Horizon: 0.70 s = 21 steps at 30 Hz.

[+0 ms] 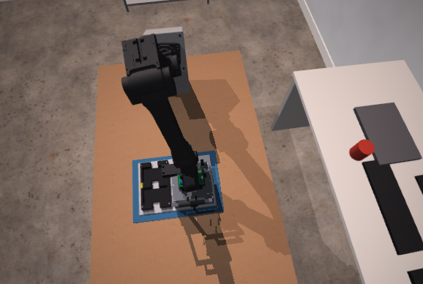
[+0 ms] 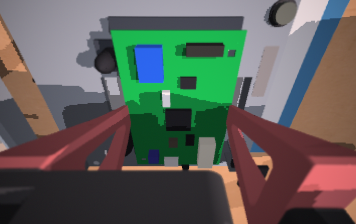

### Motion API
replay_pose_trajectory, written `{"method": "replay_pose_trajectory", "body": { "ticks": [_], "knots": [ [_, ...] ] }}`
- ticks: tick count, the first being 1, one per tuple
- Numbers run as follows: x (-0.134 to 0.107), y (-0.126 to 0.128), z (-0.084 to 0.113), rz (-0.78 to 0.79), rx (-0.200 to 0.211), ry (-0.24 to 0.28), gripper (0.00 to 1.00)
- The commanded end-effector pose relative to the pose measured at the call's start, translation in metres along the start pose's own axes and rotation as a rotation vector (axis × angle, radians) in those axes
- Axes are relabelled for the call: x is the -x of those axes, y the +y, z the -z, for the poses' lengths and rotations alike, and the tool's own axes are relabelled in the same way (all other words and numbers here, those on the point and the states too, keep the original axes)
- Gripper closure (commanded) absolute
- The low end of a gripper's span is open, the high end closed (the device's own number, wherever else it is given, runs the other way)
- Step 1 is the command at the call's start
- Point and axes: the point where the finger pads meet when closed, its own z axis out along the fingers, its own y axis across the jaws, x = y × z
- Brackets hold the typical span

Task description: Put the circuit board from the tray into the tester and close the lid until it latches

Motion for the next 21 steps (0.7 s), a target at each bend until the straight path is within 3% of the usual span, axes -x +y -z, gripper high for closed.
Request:
{"method": "replay_pose_trajectory", "body": {
  "ticks": [1,21],
  "knots": [
    [-0.0090,0.0168,0.0063,-0.010,0.043,0.017,0.28],
    [-0.0092,0.0164,0.0042,-0.009,0.039,0.017,0.28]
  ]
}}
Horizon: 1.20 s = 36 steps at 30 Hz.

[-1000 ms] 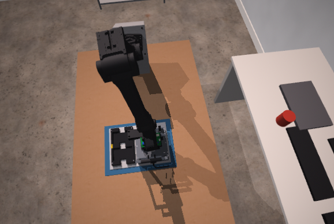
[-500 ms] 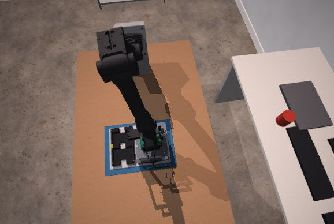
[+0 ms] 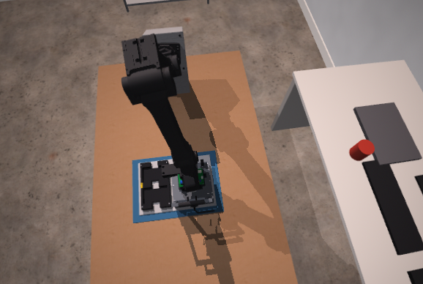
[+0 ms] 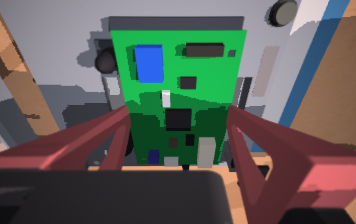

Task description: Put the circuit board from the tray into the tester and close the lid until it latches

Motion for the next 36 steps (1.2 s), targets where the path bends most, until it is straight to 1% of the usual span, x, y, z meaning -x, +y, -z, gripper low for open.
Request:
{"method": "replay_pose_trajectory", "body": {
  "ticks": [1,36],
  "knots": [
    [-0.0093,0.0161,0.0039,-0.009,0.038,0.017,0.28],
    [-0.0096,0.0130,-0.0010,-0.008,0.027,0.017,0.28]
  ]
}}
